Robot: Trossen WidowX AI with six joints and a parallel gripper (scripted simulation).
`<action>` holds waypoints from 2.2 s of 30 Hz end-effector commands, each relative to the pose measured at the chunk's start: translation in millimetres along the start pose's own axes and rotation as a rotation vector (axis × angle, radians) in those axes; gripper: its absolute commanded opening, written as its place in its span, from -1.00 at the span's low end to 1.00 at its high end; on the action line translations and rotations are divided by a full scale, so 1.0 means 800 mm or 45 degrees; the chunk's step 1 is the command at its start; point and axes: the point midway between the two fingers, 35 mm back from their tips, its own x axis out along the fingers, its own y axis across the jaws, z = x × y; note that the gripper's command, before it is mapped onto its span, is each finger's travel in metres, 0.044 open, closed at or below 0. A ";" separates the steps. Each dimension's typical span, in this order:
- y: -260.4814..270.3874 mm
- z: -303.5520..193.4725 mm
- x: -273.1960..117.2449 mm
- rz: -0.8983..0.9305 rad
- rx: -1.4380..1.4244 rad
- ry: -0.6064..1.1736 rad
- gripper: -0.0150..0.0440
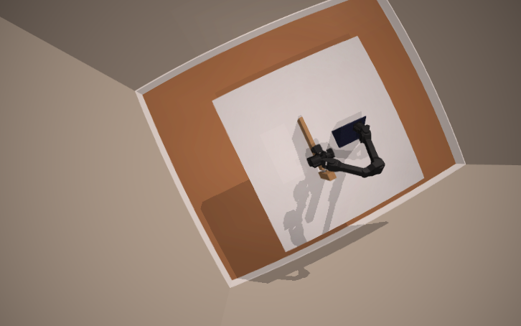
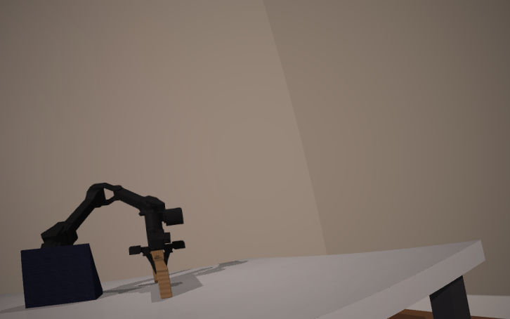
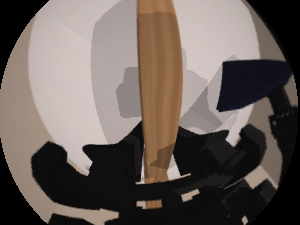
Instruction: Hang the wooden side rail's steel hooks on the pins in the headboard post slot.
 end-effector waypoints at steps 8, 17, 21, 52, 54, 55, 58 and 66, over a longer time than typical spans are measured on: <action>0.004 -0.003 -0.005 0.014 0.003 0.000 -0.49; 0.002 -0.004 -0.004 0.014 0.003 0.001 -0.49; 0.002 -0.004 -0.004 0.014 0.003 0.001 -0.49; 0.002 -0.009 -0.004 0.014 0.003 0.001 -0.49; 0.003 -0.009 -0.004 0.014 0.003 0.001 -0.49; 0.003 -0.009 -0.004 0.014 0.003 0.001 -0.49; 0.003 -0.010 -0.004 0.014 0.003 0.001 -0.49; 0.003 -0.011 -0.004 0.014 0.003 0.001 -0.49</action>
